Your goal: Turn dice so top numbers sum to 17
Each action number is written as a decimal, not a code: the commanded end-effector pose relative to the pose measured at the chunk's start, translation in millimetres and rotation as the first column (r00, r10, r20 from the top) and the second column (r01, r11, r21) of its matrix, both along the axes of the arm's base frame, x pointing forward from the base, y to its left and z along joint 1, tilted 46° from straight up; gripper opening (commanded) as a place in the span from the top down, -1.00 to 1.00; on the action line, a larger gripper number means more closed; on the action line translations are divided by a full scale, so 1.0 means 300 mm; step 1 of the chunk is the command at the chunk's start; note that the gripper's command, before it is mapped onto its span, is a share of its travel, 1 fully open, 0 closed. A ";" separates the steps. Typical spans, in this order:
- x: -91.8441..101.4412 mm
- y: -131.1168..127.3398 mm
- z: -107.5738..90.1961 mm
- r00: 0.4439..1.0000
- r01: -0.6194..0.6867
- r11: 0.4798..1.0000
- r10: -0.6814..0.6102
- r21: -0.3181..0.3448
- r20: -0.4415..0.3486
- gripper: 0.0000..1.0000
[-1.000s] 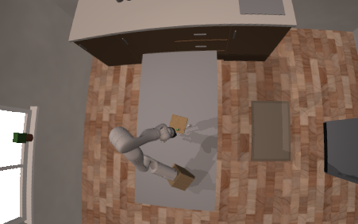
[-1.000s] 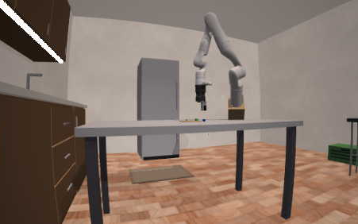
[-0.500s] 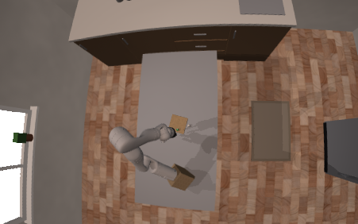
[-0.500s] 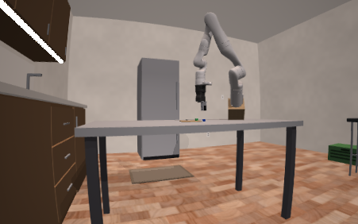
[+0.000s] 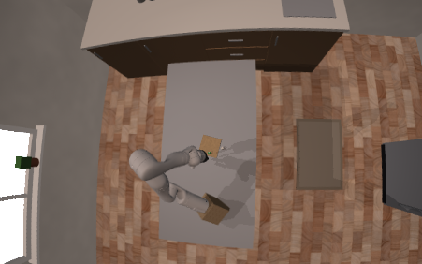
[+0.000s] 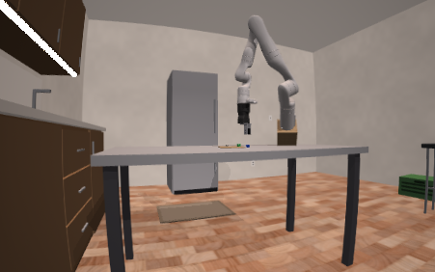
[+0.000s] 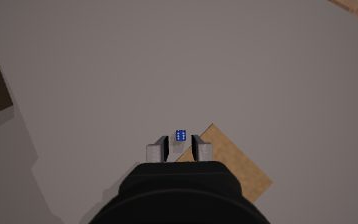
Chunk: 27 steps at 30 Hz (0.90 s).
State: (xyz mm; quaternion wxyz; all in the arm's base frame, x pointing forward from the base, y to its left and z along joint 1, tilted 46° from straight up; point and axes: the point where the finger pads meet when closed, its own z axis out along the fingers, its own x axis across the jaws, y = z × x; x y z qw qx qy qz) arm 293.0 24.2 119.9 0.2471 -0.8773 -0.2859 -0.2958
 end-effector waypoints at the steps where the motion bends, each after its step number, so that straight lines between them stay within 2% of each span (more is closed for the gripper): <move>1: 0.001 0.005 -0.003 1.000 -0.002 1.000 0.002 0.003 0.000 -0.27; 27: 0.036 0.068 -0.070 1.000 -0.003 1.000 0.003 0.005 0.000 -0.27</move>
